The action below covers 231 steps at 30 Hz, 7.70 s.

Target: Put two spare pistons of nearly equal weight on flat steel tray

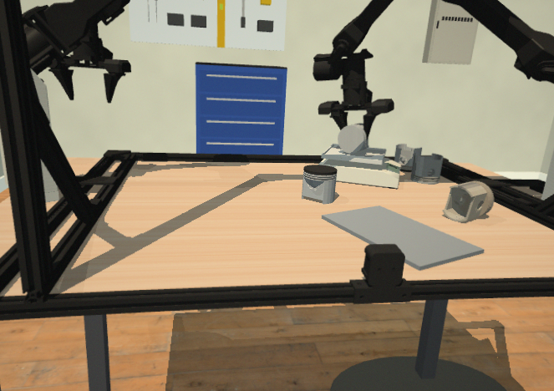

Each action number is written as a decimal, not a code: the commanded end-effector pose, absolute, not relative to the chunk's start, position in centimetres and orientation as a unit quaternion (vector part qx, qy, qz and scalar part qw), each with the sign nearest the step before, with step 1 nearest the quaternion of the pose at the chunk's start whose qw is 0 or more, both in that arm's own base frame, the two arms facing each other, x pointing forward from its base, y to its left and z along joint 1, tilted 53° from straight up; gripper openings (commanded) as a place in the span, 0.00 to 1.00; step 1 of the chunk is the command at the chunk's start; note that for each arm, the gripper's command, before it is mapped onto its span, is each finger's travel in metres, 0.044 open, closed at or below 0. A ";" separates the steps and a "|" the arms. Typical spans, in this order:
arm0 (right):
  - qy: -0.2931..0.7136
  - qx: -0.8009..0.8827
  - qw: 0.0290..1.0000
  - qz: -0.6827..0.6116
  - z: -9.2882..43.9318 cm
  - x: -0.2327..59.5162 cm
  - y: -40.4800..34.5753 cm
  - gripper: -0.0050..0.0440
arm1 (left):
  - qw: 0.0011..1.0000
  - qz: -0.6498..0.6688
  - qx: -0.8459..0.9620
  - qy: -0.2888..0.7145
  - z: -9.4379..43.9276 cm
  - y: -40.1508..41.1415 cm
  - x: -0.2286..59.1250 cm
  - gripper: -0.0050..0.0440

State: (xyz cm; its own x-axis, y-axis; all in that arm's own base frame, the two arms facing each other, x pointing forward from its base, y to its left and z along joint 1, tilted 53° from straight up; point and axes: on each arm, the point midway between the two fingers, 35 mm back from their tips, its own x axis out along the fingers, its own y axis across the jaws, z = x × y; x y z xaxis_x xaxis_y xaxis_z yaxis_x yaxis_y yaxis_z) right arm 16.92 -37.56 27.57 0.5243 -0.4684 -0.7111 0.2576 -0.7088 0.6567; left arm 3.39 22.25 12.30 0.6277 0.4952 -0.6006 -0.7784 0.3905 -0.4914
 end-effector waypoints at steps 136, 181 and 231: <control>0.208 0.324 0.841 -0.381 32.9 12.8 -34.0 0.87 | 0.815 0.390 -0.389 0.181 12.3 22.2 3.4 1.00; 0.226 0.278 0.860 -0.363 20.2 9.3 -23.2 0.87 | 0.815 0.390 -0.389 0.181 12.3 22.2 3.4 1.00; 0.104 0.113 0.922 -0.355 18.2 9.8 -30.3 0.87 | 0.815 0.390 -0.389 0.181 12.3 22.2 3.4 1.00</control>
